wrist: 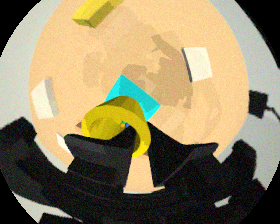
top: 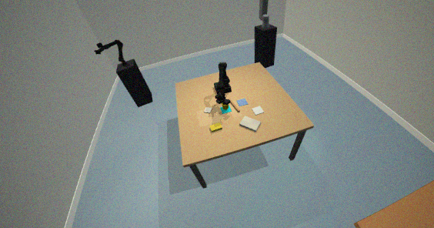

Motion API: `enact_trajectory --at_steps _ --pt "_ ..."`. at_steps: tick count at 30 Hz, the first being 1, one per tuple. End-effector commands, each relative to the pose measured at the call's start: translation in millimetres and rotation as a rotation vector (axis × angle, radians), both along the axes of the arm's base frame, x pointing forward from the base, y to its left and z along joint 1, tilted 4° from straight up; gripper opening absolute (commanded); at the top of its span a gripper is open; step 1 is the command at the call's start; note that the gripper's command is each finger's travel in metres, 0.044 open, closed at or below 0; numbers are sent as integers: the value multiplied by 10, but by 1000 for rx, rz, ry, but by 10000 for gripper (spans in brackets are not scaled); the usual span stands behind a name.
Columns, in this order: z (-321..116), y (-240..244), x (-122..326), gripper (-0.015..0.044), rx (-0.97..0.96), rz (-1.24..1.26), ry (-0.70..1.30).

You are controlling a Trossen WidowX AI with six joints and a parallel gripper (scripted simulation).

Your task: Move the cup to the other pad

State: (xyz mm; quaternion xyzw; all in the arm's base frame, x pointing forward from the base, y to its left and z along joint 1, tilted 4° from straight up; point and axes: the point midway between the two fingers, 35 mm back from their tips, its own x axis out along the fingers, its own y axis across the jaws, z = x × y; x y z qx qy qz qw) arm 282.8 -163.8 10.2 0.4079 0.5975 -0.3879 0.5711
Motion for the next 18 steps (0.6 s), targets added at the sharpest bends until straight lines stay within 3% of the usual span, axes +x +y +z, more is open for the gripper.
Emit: enact_trajectory --at_steps 1,18 --pt "-96 8 -25 0 2 5 9" --pt "-163 7 -16 0 2 0 3"
